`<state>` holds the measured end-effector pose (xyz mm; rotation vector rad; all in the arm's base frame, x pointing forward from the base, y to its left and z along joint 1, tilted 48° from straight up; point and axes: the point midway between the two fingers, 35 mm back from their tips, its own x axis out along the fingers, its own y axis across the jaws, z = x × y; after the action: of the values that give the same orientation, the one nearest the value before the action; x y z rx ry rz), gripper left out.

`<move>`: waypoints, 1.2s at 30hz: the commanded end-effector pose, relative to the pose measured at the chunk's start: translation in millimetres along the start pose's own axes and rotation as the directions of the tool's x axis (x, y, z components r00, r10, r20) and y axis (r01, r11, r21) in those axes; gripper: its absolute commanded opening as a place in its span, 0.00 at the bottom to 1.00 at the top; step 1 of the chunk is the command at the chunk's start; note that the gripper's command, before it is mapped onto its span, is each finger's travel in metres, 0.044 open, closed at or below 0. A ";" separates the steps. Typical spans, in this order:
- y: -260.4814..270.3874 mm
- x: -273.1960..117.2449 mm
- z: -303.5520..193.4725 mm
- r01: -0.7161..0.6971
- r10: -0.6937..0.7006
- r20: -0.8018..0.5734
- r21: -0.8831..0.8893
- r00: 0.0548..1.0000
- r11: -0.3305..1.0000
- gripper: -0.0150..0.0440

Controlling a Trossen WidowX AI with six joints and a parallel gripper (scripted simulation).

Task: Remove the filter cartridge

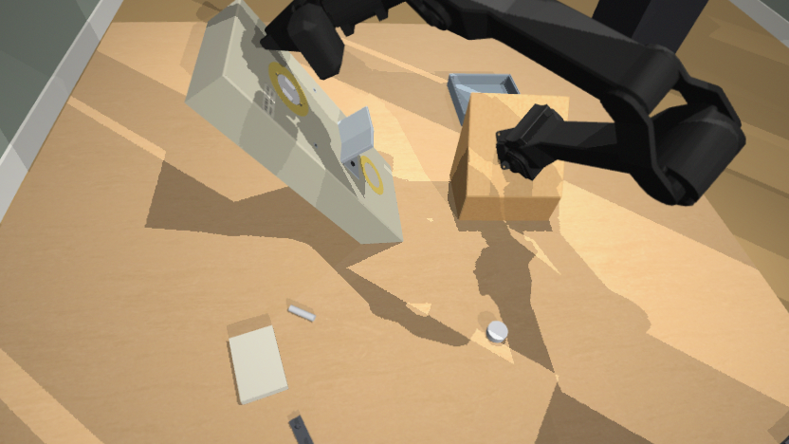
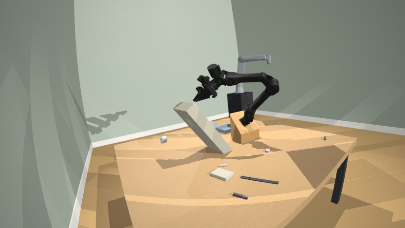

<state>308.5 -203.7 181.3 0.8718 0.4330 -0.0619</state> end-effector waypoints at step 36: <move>-31.4 4.9 -74.0 -0.110 0.116 -0.085 0.072 0.990 0.991 0.44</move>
<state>276.5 -170.2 118.8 0.9587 0.4623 0.0720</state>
